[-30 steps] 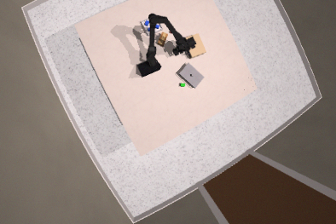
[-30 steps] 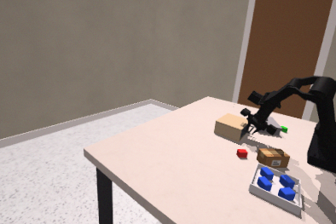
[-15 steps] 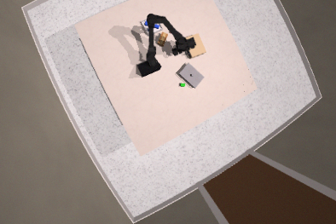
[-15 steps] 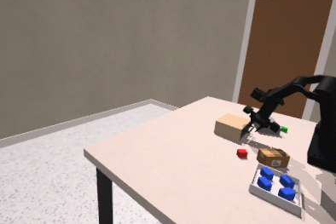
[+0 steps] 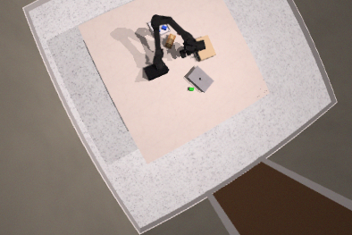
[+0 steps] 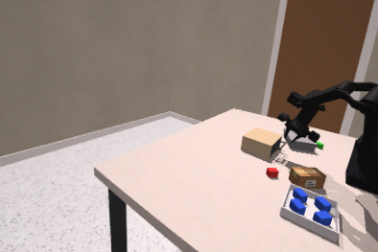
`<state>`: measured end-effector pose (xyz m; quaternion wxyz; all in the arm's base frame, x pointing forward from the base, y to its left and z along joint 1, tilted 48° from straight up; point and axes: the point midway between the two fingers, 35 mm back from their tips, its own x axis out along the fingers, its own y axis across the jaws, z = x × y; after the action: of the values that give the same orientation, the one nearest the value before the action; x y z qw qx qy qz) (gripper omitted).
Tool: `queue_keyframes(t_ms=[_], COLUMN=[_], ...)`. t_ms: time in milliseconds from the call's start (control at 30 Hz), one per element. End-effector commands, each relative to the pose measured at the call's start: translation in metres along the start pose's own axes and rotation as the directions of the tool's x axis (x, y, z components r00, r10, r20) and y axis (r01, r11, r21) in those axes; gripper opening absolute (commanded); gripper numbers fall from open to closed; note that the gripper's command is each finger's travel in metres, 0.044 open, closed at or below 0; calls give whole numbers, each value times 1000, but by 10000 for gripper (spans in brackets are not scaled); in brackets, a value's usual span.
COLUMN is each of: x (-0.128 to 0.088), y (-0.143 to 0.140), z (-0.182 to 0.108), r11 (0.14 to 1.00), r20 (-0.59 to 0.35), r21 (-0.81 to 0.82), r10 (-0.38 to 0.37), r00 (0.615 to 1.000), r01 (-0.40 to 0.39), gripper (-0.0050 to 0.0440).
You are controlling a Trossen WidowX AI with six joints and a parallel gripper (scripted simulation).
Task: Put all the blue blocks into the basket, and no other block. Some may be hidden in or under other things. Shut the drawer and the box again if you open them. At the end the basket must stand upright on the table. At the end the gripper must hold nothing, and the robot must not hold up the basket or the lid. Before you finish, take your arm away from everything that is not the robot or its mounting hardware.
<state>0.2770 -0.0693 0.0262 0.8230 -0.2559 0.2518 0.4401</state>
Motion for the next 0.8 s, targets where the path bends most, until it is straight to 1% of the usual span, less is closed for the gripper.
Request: queue_keyframes(t_ms=[0,67,167,200,267,333,367,467,533,633,667,733,767], x=[-8,-13,-14,-23,-32,-32,-41,-43,-43,-65,-69,-69,-78], y=[-3,-3,-3,1,8,8,11,12,12,22,23,23,27], z=[2,2,2,1,-9,-9,-12,-12,-12,-13,-13,-13,-12], r11=[1000,1000,1000,999,983,950,928,836,836,713,666,562,507], r20=[2,2,2,-9,-22,-32,-37,-46,-46,-50,-50,-47,-44], r21=[-13,-13,-13,52,181,307,369,543,543,696,742,823,858], r10=[-8,-8,-8,4,31,60,74,118,118,164,180,211,227], r00=[1000,1000,1000,1000,999,998,997,992,992,985,982,976,973], r01=[8,8,8,-4,-27,-47,-55,-74,-74,-83,-84,-82,-79], gripper=[148,148,148,440,440,440,440,440,440,440,440,440,440])
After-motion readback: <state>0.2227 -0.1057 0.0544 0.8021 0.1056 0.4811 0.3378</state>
